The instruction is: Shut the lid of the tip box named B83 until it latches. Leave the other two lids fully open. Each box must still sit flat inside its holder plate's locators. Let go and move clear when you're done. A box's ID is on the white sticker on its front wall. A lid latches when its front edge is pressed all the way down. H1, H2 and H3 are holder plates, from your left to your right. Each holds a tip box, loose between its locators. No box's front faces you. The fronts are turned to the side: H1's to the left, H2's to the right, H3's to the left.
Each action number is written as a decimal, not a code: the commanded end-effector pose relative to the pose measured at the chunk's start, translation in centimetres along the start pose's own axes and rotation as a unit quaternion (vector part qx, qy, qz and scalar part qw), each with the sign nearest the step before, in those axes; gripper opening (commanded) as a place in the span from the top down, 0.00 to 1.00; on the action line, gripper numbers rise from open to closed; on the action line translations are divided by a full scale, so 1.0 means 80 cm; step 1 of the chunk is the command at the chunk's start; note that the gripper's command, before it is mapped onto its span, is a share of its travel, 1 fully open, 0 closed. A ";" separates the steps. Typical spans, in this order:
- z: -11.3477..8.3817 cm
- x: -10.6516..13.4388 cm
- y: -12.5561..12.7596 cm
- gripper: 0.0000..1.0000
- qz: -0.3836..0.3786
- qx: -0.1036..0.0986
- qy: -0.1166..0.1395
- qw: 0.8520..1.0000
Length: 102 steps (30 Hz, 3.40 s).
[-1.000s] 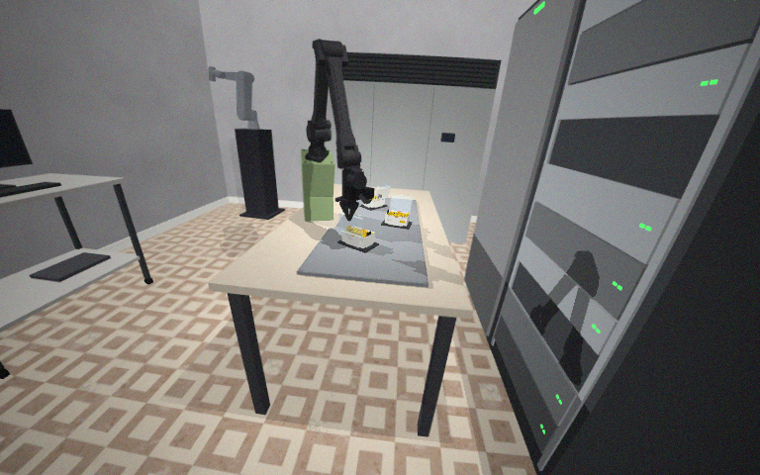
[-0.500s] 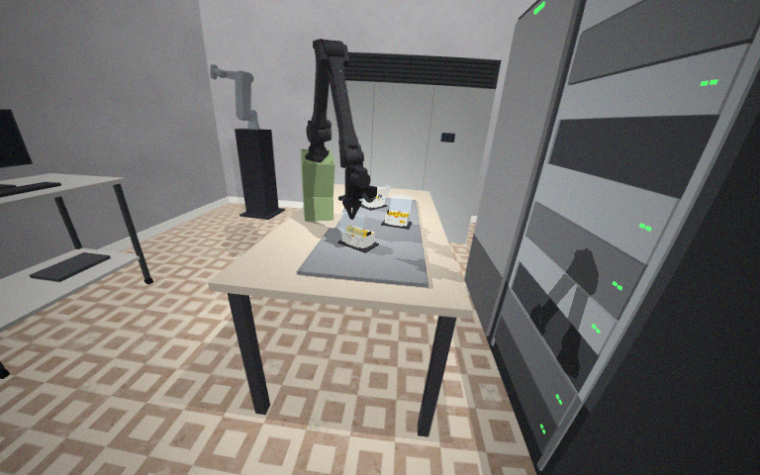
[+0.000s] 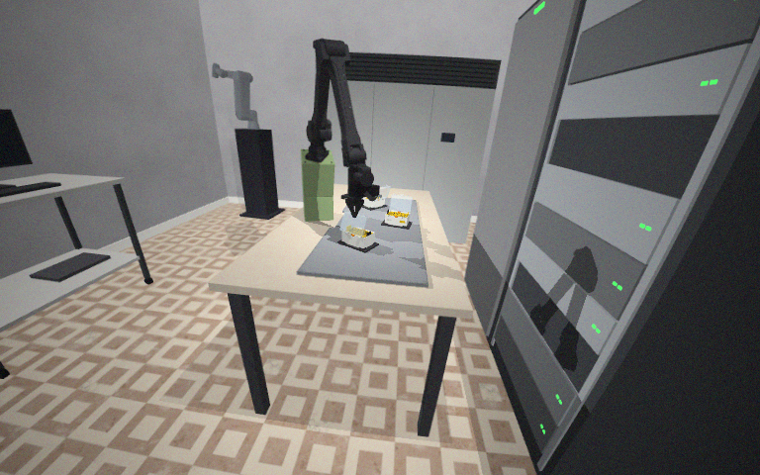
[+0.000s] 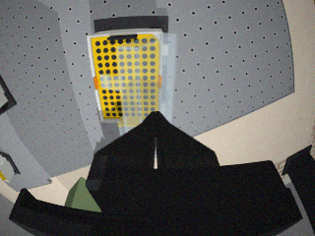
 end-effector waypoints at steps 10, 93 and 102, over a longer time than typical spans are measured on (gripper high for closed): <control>-0.006 -0.001 0.017 1.00 0.006 0.002 -0.010 1.000; -0.069 0.007 0.015 1.00 0.006 -0.001 0.007 1.000; -0.069 0.007 0.015 1.00 0.006 -0.001 0.007 1.000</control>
Point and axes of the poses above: the point where the finger pads meet when closed, its own z axis out along the fingers, its own y axis across the jaws, x = y × z, the point moved 7 cm from there along -z, back along the fingers, and after that the axes turned 6 degrees about z, right-handed, at the moved point
